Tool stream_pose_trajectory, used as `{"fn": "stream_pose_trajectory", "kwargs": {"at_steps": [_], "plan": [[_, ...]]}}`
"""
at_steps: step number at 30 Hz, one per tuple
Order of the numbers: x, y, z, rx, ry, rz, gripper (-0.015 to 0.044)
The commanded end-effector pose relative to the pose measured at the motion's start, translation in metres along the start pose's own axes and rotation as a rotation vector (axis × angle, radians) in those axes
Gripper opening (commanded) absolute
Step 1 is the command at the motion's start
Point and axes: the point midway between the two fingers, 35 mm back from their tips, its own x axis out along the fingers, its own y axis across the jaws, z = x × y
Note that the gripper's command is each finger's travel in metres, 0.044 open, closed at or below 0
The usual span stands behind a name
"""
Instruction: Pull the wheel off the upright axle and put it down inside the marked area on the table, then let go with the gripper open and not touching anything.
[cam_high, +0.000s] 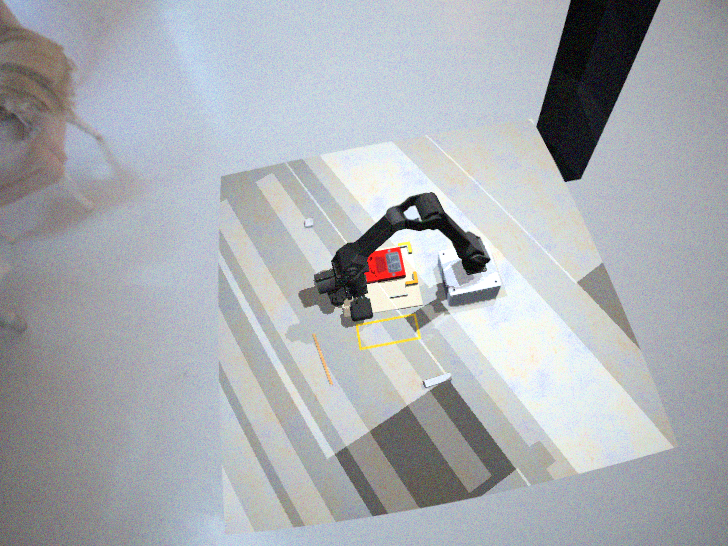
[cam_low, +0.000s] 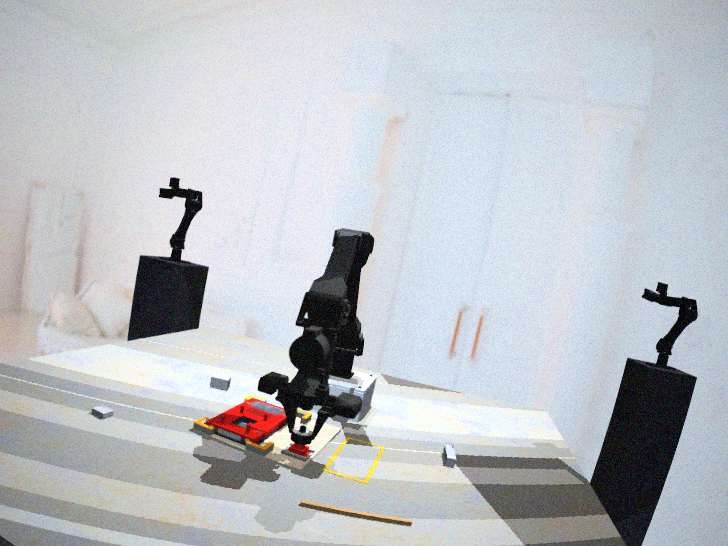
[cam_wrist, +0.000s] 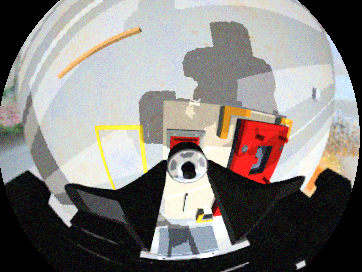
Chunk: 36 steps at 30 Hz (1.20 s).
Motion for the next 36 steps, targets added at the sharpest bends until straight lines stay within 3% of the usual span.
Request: {"fn": "stream_pose_trajectory", "kwargs": {"at_steps": [1, 36], "plan": [[-0.007, 0.0, -0.001, -0.001, -0.003, 0.0, 0.0], [-0.019, 0.0, -0.001, -0.002, -0.008, 0.0, 0.0]]}}
